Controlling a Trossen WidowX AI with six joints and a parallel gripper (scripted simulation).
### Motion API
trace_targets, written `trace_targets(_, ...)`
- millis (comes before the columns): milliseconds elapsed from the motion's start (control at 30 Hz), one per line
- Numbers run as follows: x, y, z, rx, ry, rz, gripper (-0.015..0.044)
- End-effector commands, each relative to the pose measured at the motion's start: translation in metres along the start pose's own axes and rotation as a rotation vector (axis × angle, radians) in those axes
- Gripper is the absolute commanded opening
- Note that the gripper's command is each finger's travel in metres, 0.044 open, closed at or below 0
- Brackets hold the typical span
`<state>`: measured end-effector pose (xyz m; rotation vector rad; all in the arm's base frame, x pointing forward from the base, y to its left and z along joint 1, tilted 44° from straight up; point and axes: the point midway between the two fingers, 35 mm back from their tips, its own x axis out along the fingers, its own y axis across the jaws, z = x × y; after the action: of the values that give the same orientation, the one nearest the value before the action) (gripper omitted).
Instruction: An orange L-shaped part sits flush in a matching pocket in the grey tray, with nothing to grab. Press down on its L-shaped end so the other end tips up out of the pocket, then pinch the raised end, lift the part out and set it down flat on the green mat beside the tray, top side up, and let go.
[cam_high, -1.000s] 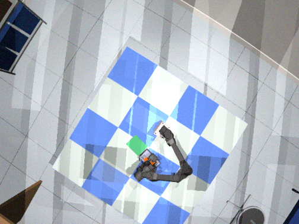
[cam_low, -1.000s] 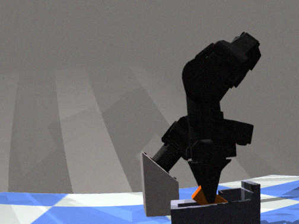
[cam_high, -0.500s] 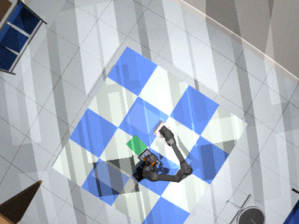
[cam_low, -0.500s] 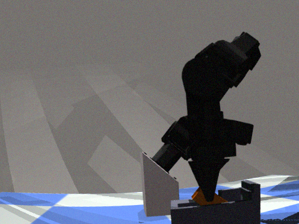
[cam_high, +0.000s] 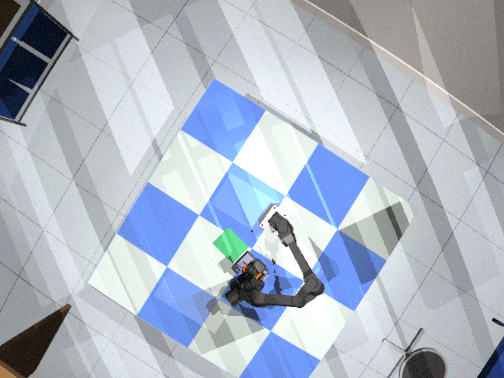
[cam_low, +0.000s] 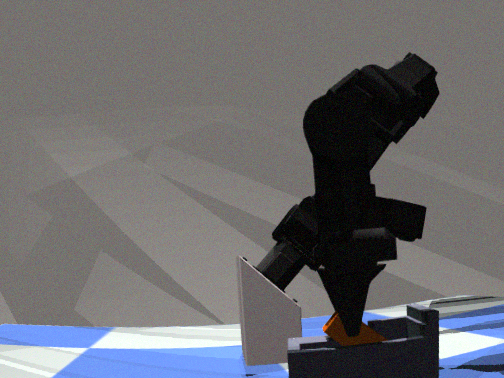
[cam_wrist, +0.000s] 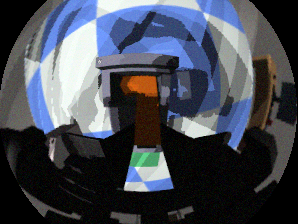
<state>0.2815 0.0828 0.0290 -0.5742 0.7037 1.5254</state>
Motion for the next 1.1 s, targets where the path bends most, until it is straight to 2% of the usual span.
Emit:
trace_targets(0,-0.008,-0.001,0.0,-0.003,0.001,-0.006,0.0)
trace_targets(1067,-0.058,-0.001,0.0,0.0,0.001,-0.005,0.0)
